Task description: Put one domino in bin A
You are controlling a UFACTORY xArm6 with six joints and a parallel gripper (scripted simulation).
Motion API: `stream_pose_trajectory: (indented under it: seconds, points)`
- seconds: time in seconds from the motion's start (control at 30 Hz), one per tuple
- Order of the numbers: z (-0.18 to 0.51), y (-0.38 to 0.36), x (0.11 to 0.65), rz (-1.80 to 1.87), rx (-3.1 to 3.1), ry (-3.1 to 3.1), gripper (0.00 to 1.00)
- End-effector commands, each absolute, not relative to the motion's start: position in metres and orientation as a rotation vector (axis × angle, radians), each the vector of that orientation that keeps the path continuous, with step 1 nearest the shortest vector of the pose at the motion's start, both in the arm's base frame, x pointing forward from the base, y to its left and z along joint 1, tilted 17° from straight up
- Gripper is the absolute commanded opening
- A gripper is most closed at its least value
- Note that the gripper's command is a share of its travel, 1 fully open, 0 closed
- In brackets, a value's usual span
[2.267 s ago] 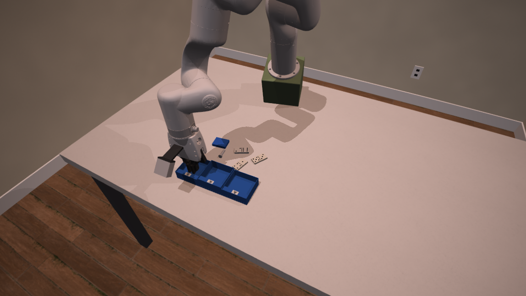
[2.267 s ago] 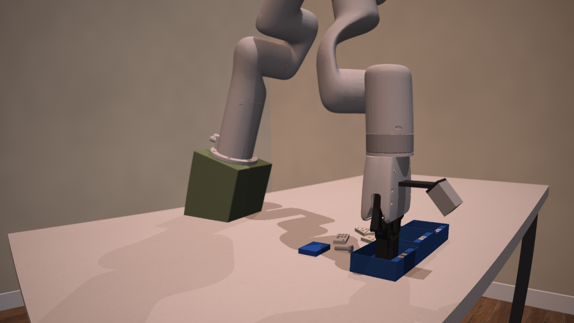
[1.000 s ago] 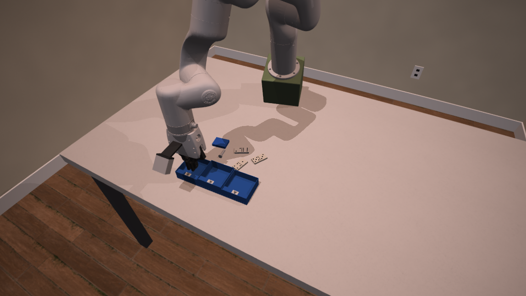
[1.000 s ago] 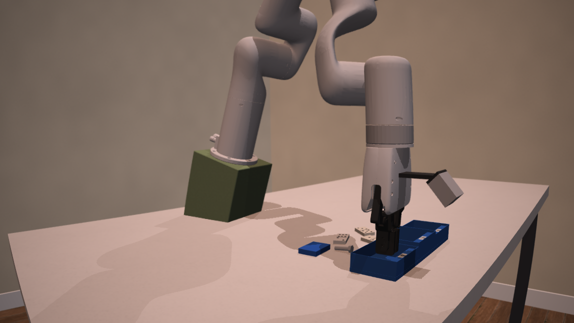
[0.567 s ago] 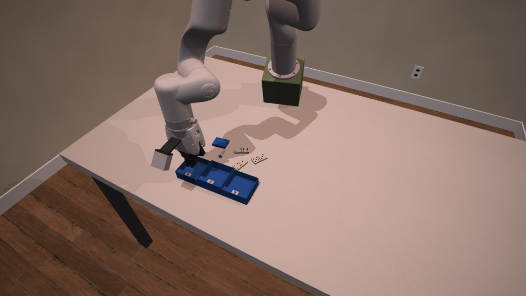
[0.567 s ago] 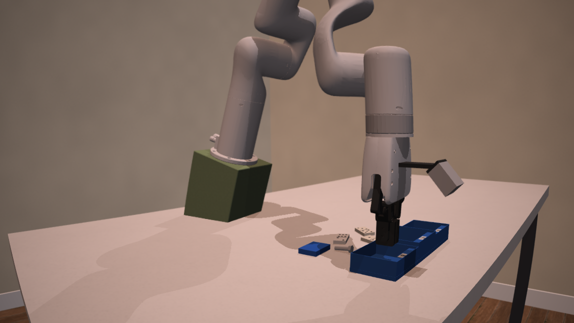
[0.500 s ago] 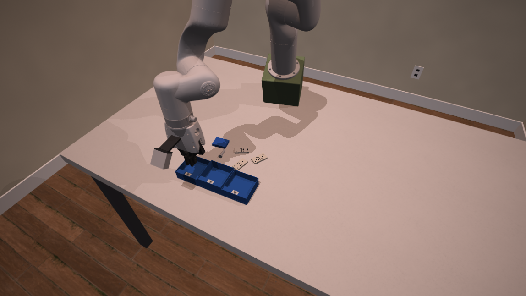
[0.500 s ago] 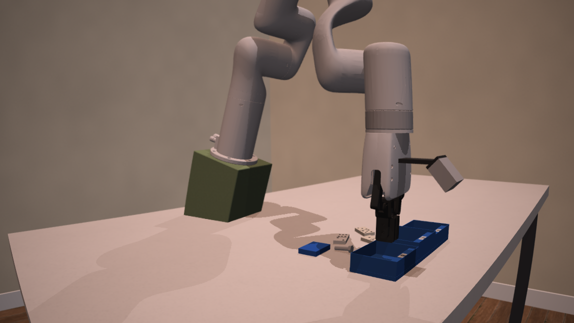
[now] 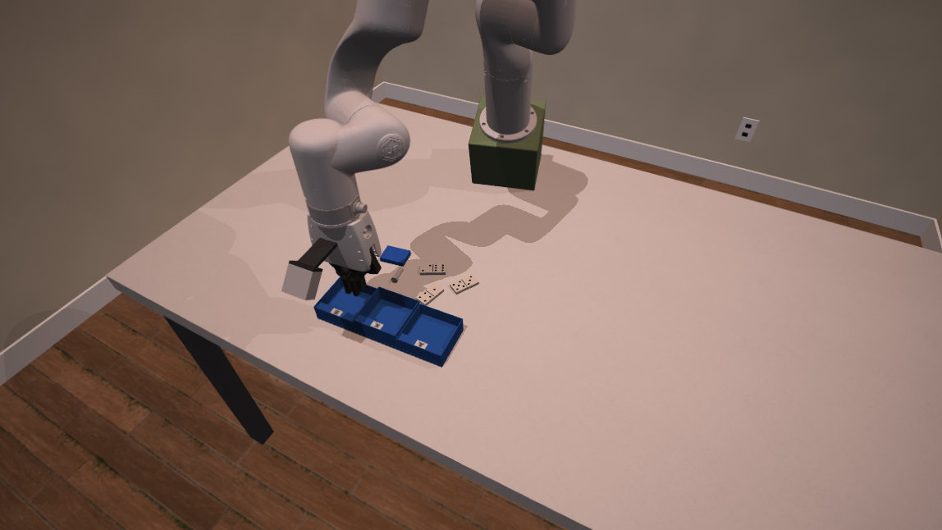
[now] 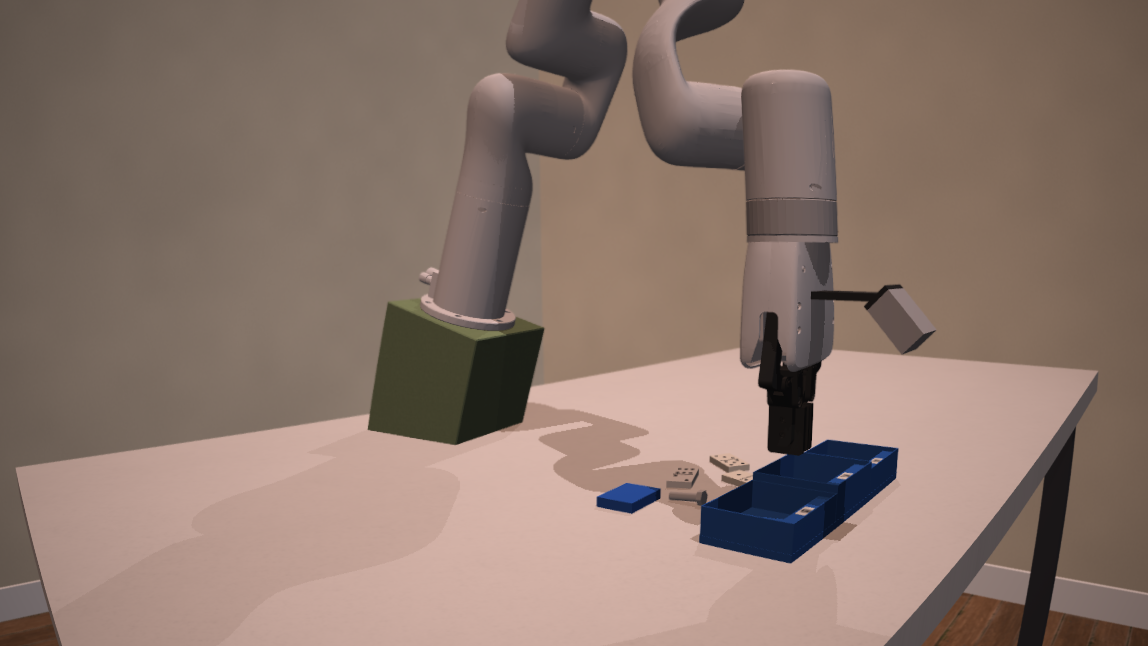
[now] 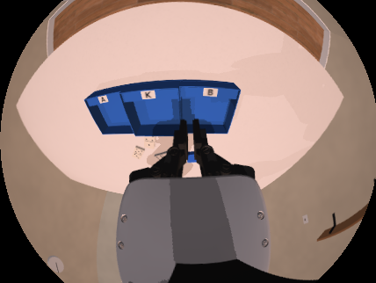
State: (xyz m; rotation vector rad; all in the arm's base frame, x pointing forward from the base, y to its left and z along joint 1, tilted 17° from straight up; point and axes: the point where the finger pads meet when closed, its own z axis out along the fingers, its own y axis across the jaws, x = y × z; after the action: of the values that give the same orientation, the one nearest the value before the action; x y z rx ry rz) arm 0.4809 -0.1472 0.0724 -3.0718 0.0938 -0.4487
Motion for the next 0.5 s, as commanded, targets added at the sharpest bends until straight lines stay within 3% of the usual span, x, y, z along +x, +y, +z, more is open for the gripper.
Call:
stream_pose_trajectory:
  seconds: [0.0, 0.47]
  points:
    - [0.075, -0.132, 0.484, -0.455, -3.074, 0.096, 0.07]
    - [0.075, -0.092, 0.487, -0.455, -3.074, 0.096, 0.07]
